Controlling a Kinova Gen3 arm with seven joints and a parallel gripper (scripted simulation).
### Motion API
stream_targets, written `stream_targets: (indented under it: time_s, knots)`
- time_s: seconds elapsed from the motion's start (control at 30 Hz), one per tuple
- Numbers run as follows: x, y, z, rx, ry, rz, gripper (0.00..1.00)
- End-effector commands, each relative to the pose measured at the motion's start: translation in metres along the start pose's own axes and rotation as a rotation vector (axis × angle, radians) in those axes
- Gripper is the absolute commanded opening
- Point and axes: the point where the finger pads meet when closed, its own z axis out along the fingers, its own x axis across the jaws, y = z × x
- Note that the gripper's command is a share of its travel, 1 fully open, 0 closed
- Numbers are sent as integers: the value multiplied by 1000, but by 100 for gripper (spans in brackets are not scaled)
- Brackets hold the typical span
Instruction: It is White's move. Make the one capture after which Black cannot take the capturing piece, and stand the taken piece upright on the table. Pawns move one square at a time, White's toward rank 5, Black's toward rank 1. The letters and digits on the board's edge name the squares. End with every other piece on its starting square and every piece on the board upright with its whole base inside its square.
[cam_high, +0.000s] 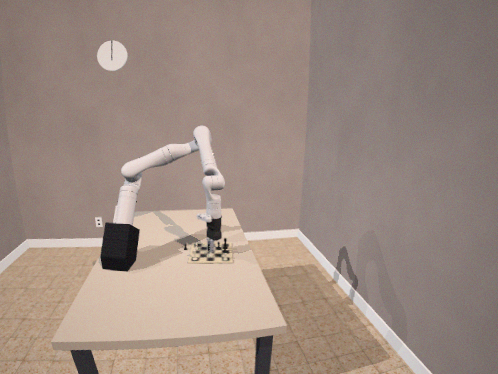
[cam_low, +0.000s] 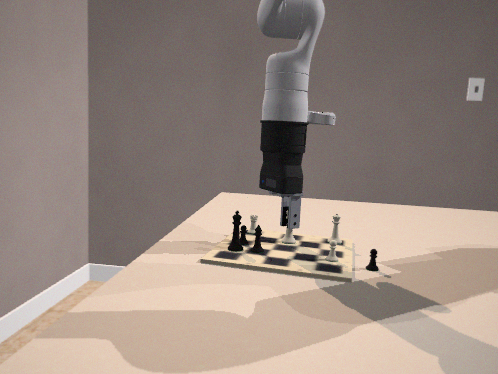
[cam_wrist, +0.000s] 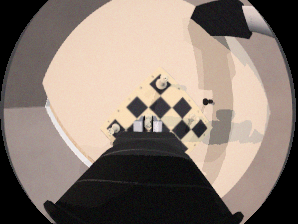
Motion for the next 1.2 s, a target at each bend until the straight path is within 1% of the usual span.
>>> stream_targets:
  time_s: [0.0,0.03,0.07,0.13,0.17,0.3,0.33,0.4,0.43,0.9,1.03,1.17]
  knots:
    - [-1,0,-1,-1,-2,0,16]
    - [-1,0,-1,-1,-2,0,16]
    - [-1,0,-1,-1,-2,0,32]
    - [-1,0,-1,-1,-2,0,32]
    - [-1,0,-1,-1,-2,0,48]
    - [-1,0,-1,-1,-2,0,48]
    - [-1,0,-1,-1,-2,0,63]
    - [-1,0,-1,-1,-2,0,63]
    - [-1,0,-1,-1,-2,0,79]
    - [-1,0,-3,-1,-2,0,79]
    - [-1,0,-12,-1,-2,0,79]
    - [-1,0,-31,-1,-2,0,79]
